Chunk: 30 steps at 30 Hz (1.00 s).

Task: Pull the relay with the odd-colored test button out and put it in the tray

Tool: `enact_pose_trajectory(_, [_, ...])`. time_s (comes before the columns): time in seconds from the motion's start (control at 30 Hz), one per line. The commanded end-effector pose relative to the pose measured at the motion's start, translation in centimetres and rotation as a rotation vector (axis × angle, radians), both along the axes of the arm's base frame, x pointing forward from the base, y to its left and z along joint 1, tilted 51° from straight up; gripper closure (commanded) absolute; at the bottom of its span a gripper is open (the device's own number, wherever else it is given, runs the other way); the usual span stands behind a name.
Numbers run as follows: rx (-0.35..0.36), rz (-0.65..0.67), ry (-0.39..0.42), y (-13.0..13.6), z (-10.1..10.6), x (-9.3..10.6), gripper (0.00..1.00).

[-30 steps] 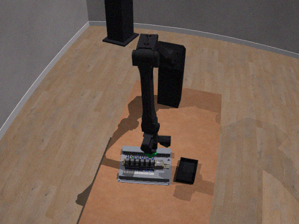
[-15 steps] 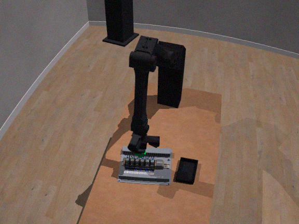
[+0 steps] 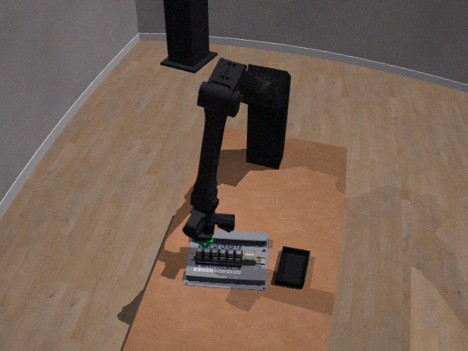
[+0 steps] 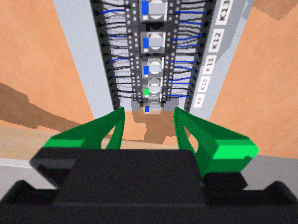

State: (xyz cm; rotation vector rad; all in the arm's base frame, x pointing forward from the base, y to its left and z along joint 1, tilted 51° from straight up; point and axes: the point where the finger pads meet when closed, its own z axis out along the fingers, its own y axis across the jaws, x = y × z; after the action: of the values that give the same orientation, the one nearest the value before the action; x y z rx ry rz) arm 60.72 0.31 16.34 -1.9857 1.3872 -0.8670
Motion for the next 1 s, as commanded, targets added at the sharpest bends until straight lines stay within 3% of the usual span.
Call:
enact_pose_trajectory(0.0, [-0.007,0.017,-0.006,0.21,0.85,0.08,0.41])
enact_pose_trajectory(0.97, [0.0,0.016,-0.016,0.62,1.59,-0.26,0.41])
